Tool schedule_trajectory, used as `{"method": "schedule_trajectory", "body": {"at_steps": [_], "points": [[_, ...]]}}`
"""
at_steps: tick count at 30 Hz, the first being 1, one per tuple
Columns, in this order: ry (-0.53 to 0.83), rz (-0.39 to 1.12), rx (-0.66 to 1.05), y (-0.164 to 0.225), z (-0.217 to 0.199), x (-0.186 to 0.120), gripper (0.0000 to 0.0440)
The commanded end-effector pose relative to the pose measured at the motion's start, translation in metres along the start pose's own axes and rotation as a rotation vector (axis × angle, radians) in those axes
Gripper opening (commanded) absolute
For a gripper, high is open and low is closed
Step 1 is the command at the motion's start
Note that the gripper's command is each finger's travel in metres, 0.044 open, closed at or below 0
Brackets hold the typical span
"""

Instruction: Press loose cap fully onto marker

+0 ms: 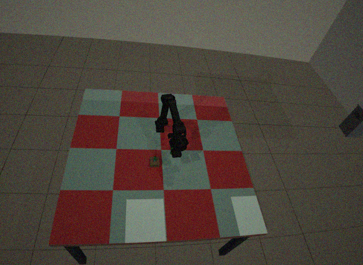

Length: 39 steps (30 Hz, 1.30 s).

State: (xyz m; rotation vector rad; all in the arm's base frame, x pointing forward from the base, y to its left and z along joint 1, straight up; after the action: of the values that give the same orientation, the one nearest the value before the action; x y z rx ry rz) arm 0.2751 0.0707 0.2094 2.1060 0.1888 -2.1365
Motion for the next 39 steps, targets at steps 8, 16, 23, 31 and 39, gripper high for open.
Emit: {"method": "schedule_trajectory", "body": {"at_steps": [8,16,23,31,39], "points": [[0.040,-0.004,0.052,0.026,-0.011,-0.028,0.0076],[0.043,0.001,0.108,0.049,-0.020,-0.040,0.0069],[0.039,0.006,0.164,0.076,-0.023,-0.046,0.0060],[0.030,0.008,0.229,0.108,-0.022,-0.051,0.0049],[0.012,-0.003,0.274,0.128,-0.021,-0.050,0.0037]]}}
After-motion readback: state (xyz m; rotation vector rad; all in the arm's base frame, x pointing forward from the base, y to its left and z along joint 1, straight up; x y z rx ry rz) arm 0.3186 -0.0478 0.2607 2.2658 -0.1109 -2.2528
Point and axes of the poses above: the point midway between the two fingers, 35 mm back from their tips, its own x axis out along the fingers, its own z axis across the jaws, y = z × x, the point moved 9 cm from there along -x, back along the fingers, and after that the axes turned 4 degrees about -x, right-handed, at the moved point
